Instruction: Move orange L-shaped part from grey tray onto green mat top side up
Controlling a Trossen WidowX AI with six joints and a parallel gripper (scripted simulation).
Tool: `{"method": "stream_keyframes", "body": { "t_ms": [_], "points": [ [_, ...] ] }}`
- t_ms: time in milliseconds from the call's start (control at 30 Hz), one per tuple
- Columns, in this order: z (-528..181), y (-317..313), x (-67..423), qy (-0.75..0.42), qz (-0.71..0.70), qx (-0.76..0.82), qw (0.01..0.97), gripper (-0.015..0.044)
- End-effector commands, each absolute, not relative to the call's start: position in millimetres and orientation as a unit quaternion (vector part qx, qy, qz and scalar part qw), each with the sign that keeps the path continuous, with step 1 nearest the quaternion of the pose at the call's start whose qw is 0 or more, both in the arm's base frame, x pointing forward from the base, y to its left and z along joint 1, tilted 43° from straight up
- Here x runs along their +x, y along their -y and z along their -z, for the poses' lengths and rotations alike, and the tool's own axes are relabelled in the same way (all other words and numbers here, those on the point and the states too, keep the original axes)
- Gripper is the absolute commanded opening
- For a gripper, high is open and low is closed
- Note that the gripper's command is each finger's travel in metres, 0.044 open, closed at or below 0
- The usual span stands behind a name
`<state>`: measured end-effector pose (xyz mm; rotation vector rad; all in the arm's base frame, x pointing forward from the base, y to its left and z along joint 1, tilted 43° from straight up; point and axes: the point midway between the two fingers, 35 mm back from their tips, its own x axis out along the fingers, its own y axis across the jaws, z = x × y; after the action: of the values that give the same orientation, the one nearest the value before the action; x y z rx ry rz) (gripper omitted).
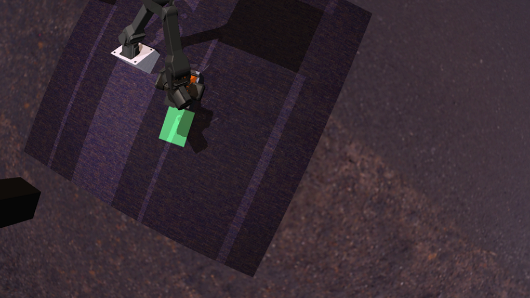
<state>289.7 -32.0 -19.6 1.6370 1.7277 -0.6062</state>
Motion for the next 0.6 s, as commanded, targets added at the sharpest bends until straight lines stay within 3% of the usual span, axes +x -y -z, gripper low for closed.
{"method": "stream_keyframes", "body": {
  "t_ms": [0,567],
  "points": [
    [24,27,290,-0.663,0.232,0.629,0.334,0.028],
    [44,8,289,-0.663,0.231,0.629,0.334,0.028]
  ]
}}
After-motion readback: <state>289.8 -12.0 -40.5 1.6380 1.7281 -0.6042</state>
